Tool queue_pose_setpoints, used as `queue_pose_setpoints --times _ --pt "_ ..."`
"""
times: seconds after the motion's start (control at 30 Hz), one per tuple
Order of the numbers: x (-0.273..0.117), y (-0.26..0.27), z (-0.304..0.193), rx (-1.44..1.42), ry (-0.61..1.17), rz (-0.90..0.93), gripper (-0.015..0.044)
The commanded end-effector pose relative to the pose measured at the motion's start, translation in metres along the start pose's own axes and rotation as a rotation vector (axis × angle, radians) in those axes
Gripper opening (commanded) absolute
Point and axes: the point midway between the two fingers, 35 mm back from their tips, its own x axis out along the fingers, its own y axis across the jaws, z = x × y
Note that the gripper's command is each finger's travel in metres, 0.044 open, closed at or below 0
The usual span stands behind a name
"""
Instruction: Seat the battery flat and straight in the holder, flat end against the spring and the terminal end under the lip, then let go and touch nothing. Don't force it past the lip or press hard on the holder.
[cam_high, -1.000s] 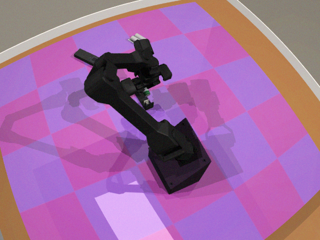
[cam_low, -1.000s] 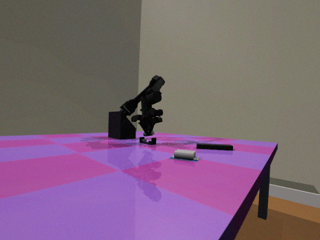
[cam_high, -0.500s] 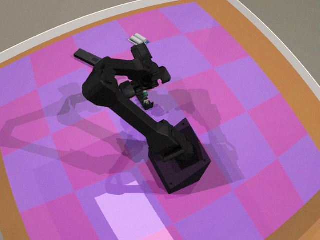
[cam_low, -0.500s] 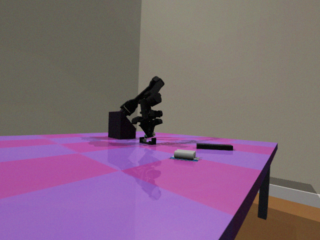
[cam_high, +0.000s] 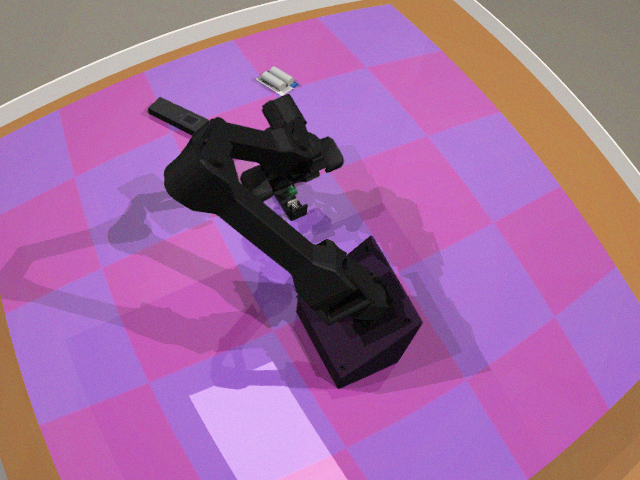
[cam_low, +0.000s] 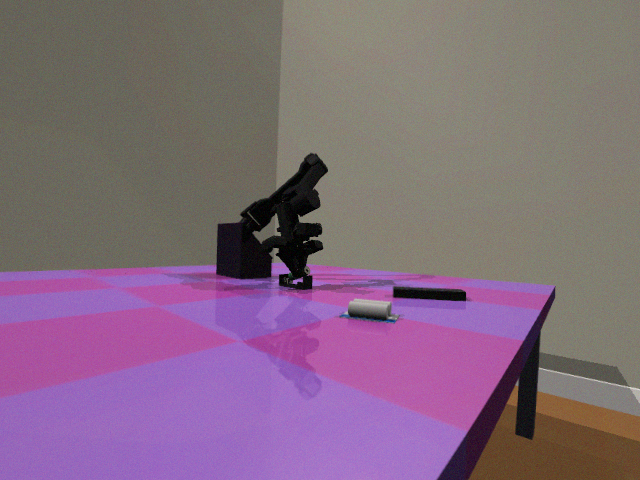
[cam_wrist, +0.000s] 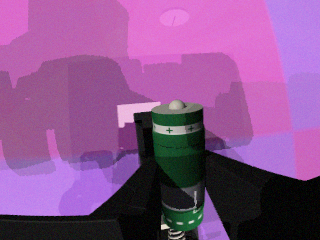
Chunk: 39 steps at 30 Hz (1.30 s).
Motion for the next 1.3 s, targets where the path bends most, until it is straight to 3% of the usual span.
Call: queue_pose_setpoints --times 0.0,1.27 --pt "0.002 -0.002 -0.002 0.007 -0.023 -0.010 0.0078" --pt "0.004 0.004 -0.019 0.020 -0.134 -0.015 0.0078"
